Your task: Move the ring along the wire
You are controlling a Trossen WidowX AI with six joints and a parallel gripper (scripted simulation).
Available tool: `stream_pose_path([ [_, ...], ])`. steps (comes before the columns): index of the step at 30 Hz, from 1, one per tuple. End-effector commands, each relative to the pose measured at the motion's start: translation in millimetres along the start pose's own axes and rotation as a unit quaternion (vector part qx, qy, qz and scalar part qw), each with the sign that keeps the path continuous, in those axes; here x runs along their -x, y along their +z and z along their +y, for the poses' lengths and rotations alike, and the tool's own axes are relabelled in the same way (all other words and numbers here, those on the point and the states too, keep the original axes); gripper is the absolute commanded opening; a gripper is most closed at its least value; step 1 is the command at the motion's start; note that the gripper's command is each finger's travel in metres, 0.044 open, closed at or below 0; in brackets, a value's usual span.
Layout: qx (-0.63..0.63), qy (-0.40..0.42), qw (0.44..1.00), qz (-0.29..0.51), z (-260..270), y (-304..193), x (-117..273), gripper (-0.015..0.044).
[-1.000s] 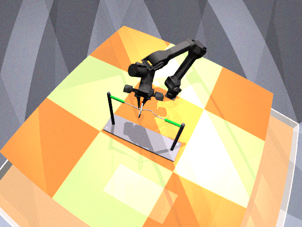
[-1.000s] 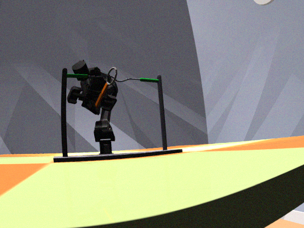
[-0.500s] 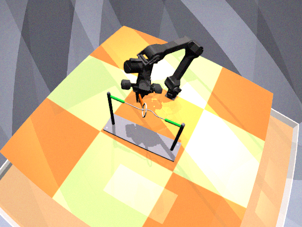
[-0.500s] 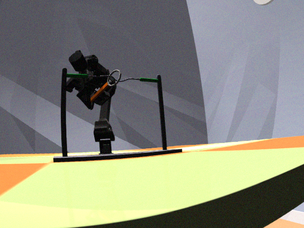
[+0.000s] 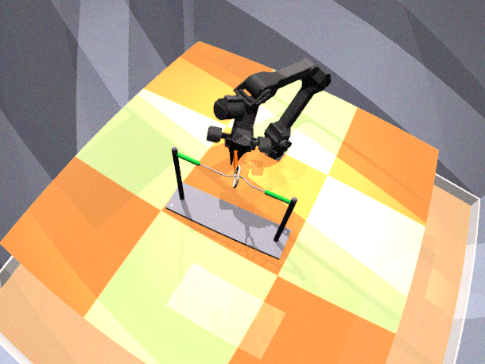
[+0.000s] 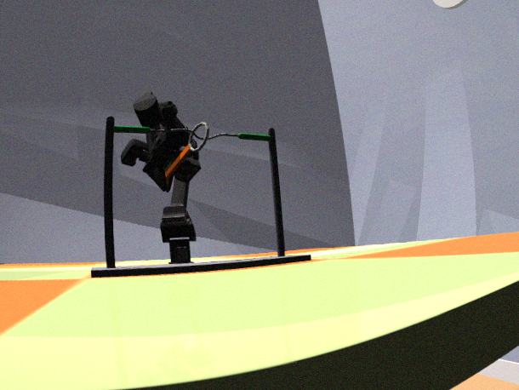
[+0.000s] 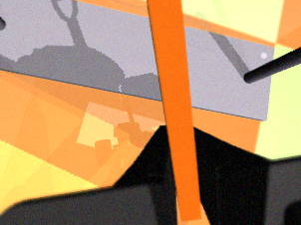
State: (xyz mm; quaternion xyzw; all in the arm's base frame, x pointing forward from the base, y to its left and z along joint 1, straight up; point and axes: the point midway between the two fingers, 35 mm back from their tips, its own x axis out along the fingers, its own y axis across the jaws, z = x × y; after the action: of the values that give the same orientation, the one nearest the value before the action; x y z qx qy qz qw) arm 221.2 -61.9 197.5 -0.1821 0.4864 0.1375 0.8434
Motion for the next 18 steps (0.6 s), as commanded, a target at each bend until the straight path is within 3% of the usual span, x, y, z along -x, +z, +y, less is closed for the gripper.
stream_pose_path([
  [1, -0.046, -0.004, 0.999, -0.001, 16.3, -0.7, -1.4, -0.0150],
  [18, -0.212, -0.019, 0.977, -0.010, 67.7, 13.5, -4.7, -0.0150],
])
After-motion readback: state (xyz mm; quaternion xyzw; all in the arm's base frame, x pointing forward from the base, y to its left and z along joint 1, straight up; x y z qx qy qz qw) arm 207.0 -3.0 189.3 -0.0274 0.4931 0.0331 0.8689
